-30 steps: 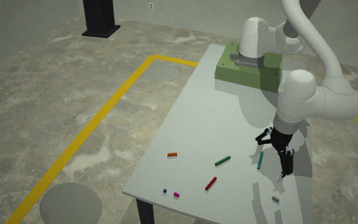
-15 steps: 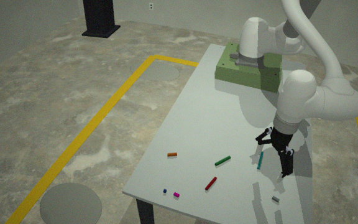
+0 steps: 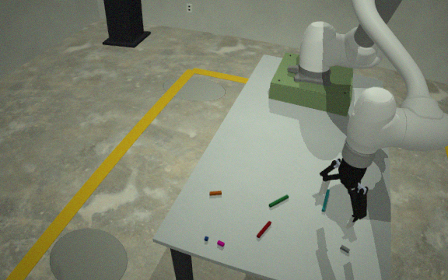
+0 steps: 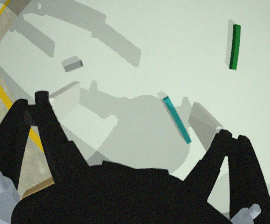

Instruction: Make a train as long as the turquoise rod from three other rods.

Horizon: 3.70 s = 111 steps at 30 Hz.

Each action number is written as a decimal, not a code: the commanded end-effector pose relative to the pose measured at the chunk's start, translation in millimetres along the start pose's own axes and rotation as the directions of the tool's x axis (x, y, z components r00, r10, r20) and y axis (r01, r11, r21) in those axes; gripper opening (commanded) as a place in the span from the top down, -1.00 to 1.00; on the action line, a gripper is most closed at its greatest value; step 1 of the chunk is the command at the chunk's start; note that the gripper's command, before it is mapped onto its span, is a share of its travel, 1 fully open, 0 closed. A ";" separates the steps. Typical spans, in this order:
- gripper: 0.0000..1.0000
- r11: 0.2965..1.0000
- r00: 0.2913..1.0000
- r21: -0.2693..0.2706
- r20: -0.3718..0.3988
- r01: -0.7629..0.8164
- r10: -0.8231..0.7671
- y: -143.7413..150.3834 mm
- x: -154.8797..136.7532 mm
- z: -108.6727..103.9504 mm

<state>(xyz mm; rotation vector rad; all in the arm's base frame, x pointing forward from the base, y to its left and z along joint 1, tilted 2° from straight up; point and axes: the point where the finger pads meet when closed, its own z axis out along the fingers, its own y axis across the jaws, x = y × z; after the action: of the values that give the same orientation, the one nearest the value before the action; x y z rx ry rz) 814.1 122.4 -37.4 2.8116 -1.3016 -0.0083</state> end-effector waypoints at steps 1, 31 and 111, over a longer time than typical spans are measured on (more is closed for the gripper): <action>-1.00 1.000 1.000 0.000 0.000 0.000 0.000 0.0 0.0 -0.2; -1.00 1.000 1.000 0.000 0.000 0.000 0.000 0.0 0.0 -0.2; 0.54 0.737 0.737 0.000 0.000 -0.676 0.676 116.7 393.4 -22.9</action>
<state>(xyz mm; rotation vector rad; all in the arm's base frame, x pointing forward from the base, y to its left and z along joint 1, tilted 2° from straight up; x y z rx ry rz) 980.3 -252.1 -4.8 2.1483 -2.2338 0.0166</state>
